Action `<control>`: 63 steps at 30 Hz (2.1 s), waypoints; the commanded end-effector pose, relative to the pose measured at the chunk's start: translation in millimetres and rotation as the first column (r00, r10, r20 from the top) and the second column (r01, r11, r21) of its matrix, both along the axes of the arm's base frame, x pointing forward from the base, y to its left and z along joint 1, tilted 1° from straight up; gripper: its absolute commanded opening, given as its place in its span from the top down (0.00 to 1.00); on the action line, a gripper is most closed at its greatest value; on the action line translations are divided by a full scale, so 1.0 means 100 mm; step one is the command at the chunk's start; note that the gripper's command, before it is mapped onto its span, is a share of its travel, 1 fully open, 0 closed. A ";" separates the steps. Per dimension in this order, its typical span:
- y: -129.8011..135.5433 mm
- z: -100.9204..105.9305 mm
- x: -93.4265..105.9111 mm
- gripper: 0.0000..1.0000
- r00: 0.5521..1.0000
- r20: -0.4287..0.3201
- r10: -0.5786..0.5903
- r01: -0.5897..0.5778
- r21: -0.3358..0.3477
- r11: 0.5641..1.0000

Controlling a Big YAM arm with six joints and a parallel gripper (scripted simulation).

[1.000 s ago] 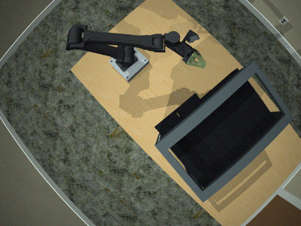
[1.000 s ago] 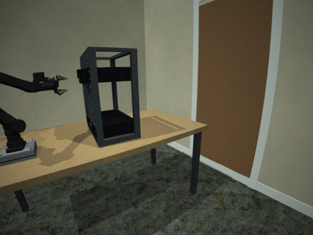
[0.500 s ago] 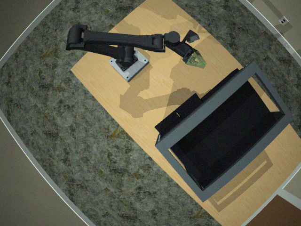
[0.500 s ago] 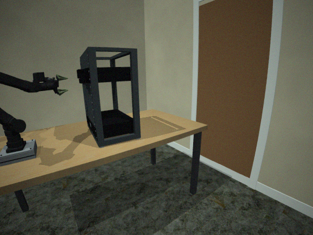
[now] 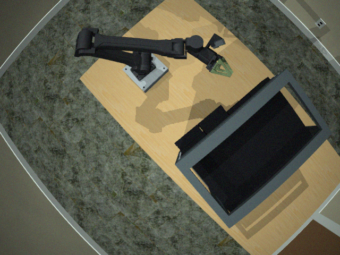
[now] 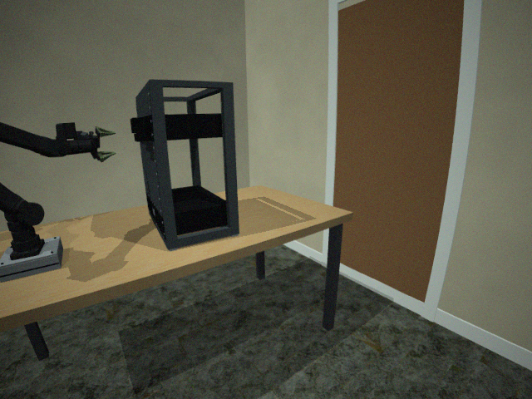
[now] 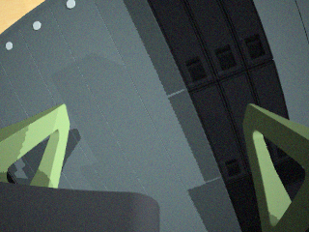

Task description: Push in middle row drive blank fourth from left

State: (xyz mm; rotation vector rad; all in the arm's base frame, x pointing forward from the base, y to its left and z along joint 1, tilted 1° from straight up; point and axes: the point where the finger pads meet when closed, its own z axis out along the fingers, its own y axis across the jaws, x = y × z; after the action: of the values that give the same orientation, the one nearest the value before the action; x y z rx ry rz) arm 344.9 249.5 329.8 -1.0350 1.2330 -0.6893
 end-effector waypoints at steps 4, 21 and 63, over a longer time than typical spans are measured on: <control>0.03 0.21 0.03 0.00 1.000 0.027 0.000 0.000 0.033 0.999; -0.11 0.12 -0.02 0.00 1.000 0.012 -0.011 0.010 0.097 0.995; -0.88 0.19 -0.43 0.00 0.993 -0.117 0.015 0.086 0.806 0.586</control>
State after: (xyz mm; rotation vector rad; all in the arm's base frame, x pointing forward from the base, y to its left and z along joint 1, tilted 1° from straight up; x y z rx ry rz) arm 304.4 172.7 346.5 -0.3612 1.4279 -0.1105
